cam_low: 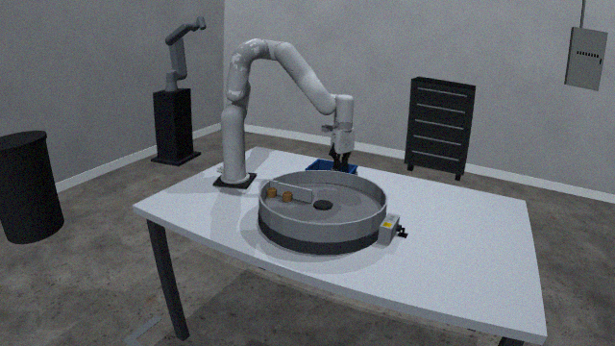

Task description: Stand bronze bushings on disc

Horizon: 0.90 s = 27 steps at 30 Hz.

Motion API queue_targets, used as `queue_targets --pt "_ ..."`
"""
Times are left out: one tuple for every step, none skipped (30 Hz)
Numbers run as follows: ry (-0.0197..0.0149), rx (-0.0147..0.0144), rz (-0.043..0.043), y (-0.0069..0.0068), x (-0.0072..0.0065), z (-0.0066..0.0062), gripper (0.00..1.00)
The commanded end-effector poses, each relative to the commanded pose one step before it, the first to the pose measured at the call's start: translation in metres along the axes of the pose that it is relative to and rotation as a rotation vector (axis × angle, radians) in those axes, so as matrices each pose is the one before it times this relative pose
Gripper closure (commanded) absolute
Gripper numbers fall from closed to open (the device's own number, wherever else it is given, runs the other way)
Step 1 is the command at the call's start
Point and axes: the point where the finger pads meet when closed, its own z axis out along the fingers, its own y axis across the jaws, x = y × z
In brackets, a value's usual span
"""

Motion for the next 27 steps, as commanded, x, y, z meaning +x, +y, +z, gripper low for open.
queue_targets --pt "-0.00373 -0.00483 -0.00002 0.00190 -0.00148 0.00587 0.59" --pt "0.00000 0.00000 0.00000 0.00000 0.00000 0.00089 0.59" --pt "0.00000 0.00000 0.00000 0.00000 0.00000 0.00049 0.59" --pt "0.00000 0.00000 0.00000 0.00000 0.00000 0.00019 0.59" --pt "0.00000 0.00000 0.00000 0.00000 0.00000 0.00003 0.59" --pt "0.00000 0.00000 0.00000 0.00000 0.00000 0.00000 0.59" --pt "0.00000 0.00000 0.00000 0.00000 0.00000 0.00000 0.59" --pt "0.00000 0.00000 0.00000 0.00000 0.00000 0.00000 0.59" --pt "0.00000 0.00000 0.00000 0.00000 0.00000 0.00000 0.59" --pt "0.00000 0.00000 0.00000 0.00000 0.00000 0.00000 0.59" --pt "0.00000 0.00000 0.00000 0.00000 0.00000 0.00000 0.59" --pt "0.00000 0.00000 0.00000 0.00000 0.00000 0.00000 0.59" --pt "0.00000 0.00000 0.00000 0.00000 0.00000 0.00000 0.59" --pt "0.00000 0.00000 0.00000 0.00000 0.00000 0.00000 0.59" --pt "0.00000 0.00000 0.00000 0.00000 0.00000 0.00000 0.59" --pt "0.00000 0.00000 0.00000 0.00000 0.00000 0.00000 0.59" --pt "0.00000 0.00000 0.00000 0.00000 0.00000 0.00002 0.59" --pt "0.00000 0.00000 0.00000 0.00000 0.00000 0.00015 0.59" --pt "0.00000 0.00000 0.00000 0.00000 0.00000 0.00036 0.59" --pt "0.00000 0.00000 0.00000 0.00000 0.00000 0.00062 0.59" --pt "0.00000 0.00000 0.00000 0.00001 0.00000 0.00090 0.59" --pt "0.00000 0.00000 0.00000 0.00000 0.00000 0.00118 0.59" --pt "0.00000 0.00000 0.00000 0.00000 0.00000 0.00142 0.59" --pt "0.00000 0.00000 0.00000 0.00000 0.00000 0.00000 0.59" --pt "0.00000 0.00000 0.00000 0.00000 0.00000 0.00000 0.59" --pt "0.00000 0.00000 0.00000 0.00001 -0.00001 0.00163 0.59" --pt "0.00000 0.00000 0.00000 0.00001 -0.00001 0.00177 0.59"
